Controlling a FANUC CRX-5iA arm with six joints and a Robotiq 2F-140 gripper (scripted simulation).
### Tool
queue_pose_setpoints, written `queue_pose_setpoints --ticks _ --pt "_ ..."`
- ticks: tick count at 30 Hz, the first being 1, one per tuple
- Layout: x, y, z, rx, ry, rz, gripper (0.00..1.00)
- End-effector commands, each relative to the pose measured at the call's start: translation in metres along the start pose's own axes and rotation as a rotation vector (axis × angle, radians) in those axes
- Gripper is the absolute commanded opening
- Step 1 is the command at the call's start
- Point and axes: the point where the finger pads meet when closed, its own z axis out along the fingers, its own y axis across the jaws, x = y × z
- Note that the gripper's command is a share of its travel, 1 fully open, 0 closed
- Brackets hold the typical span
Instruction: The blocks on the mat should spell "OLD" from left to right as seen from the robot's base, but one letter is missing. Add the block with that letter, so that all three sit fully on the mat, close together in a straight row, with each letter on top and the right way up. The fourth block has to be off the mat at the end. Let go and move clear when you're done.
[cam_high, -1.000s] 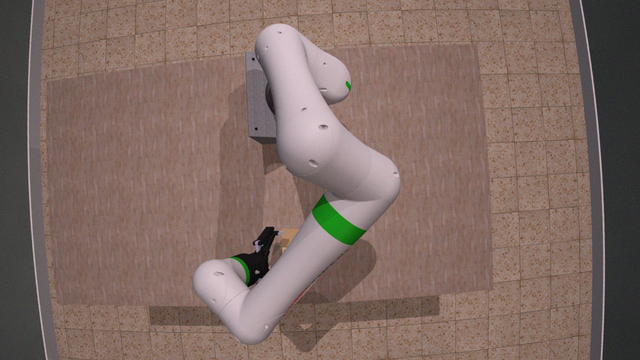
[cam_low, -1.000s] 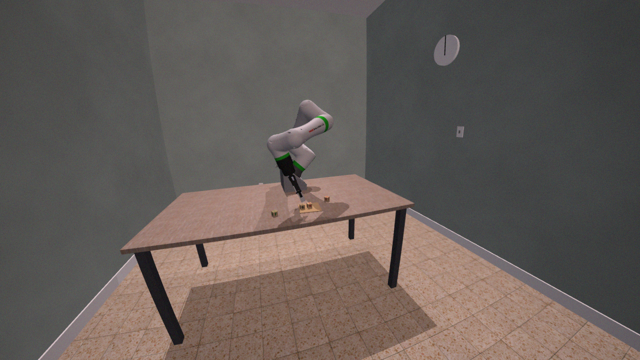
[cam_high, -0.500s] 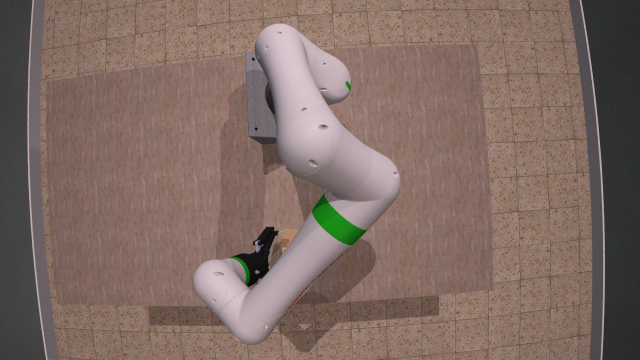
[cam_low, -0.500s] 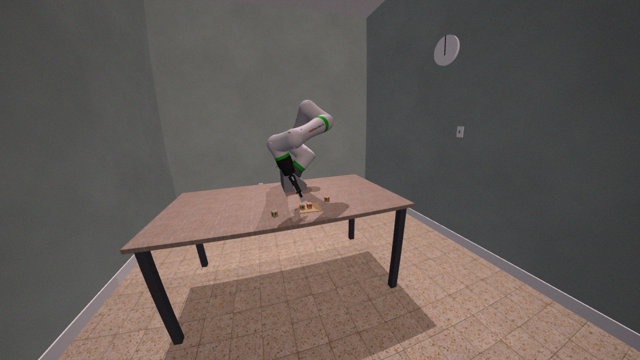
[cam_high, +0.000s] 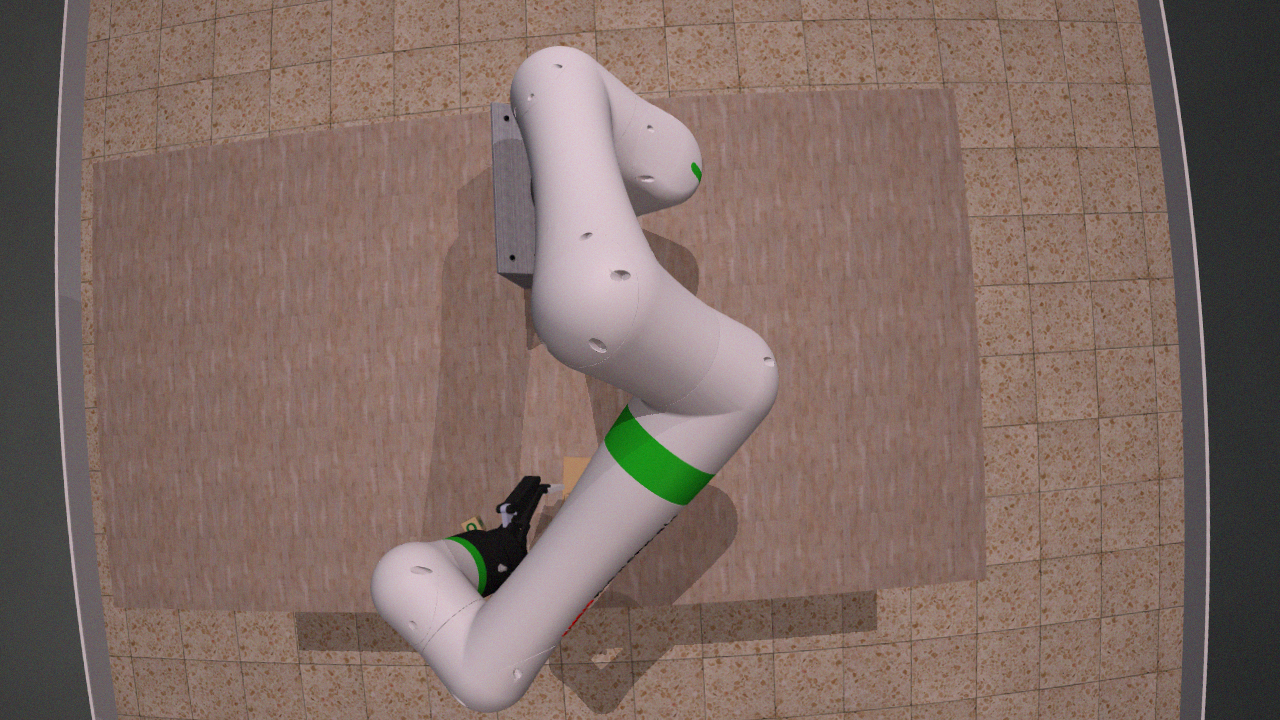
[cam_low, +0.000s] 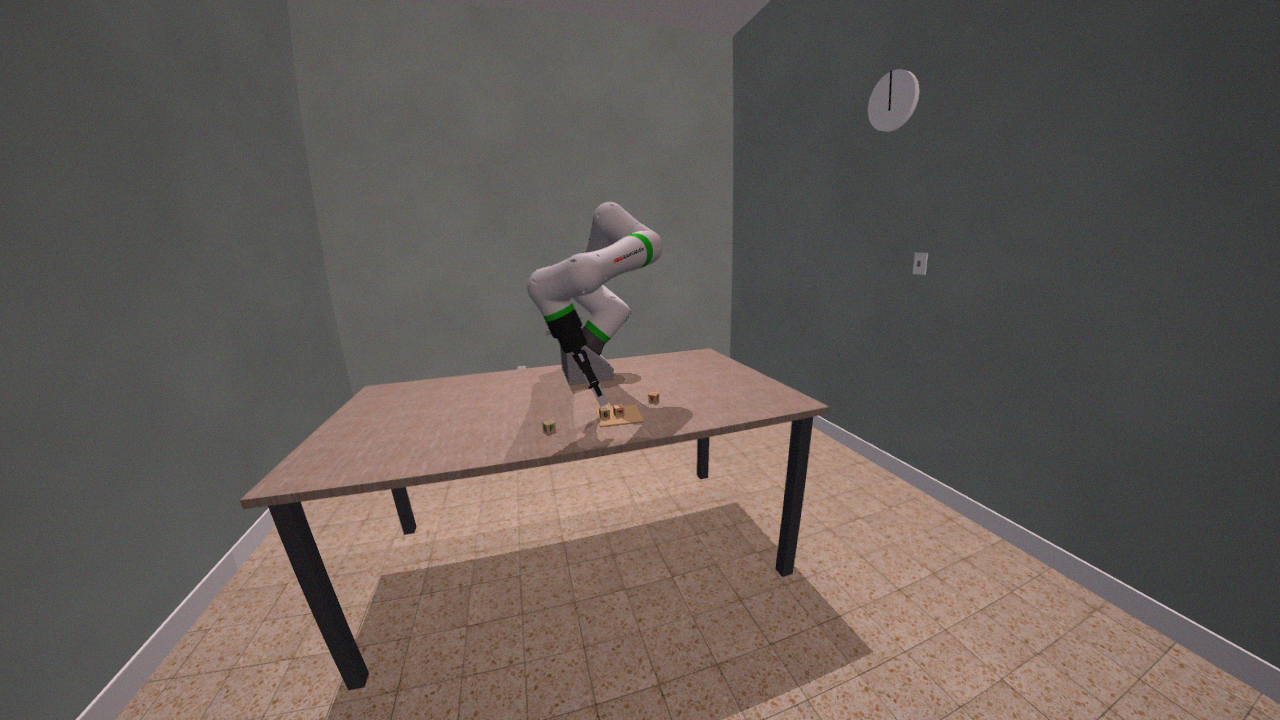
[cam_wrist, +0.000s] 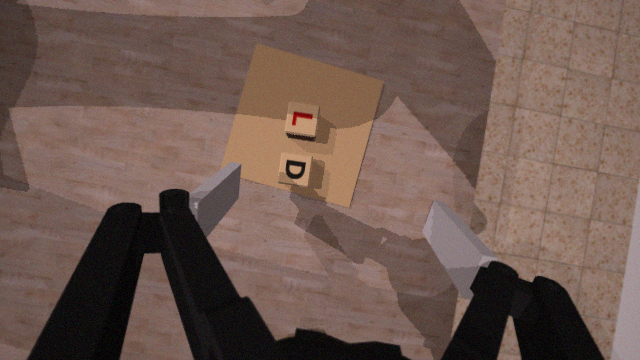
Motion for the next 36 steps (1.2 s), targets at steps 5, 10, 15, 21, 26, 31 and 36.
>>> queue_pose_setpoints --ticks 5,10,15,21,26,31,36 --pt "-0.022 0.066 -0.024 -0.032 0.034 0.012 1.00" --pt "-0.032 0.091 -0.034 -0.043 0.048 0.016 1.00" --pt "-0.050 0.126 -0.050 -0.059 0.070 0.019 1.00" --pt "-0.062 0.146 -0.060 -0.067 0.084 0.020 1.00" --pt "-0.075 0.161 -0.069 -0.071 0.097 0.020 1.00" --pt "-0.088 0.171 -0.077 -0.072 0.107 0.018 1.00" --pt "-0.095 0.173 -0.081 -0.072 0.110 0.016 1.00"
